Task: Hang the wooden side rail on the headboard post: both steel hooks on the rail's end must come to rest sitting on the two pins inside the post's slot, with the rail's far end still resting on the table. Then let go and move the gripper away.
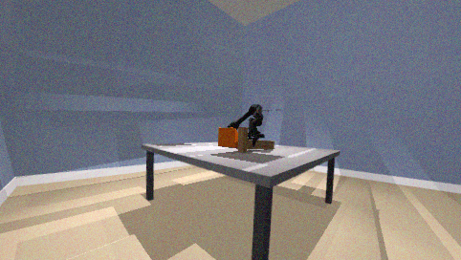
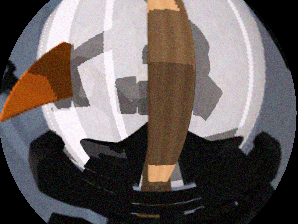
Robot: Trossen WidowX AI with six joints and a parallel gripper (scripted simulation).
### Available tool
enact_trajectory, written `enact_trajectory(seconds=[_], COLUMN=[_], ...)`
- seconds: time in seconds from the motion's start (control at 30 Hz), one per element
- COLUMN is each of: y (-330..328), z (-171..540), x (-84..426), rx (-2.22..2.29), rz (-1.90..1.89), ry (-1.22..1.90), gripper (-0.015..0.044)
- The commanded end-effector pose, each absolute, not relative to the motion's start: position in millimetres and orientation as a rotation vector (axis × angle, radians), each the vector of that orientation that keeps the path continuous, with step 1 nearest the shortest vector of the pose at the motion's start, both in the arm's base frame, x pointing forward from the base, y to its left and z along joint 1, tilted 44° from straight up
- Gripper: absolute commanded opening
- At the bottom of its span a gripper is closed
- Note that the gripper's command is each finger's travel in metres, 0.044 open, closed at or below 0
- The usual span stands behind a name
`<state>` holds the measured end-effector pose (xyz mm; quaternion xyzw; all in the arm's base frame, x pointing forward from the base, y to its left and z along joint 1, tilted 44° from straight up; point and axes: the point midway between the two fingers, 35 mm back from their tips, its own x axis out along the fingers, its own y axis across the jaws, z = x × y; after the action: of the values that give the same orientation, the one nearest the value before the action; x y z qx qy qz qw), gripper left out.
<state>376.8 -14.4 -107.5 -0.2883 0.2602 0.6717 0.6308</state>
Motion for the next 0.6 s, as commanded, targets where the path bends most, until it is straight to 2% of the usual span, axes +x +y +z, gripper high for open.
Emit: enact_trajectory(seconds=[0.0,0.57], y=[-16.0,-14.1], z=[-108.3,-110.3], x=[377.2,377.1], rx=[-0.664,-0.664], rz=[1.533,1.533], ry=[0.600,0.600], gripper=[0.0000,0.0000])
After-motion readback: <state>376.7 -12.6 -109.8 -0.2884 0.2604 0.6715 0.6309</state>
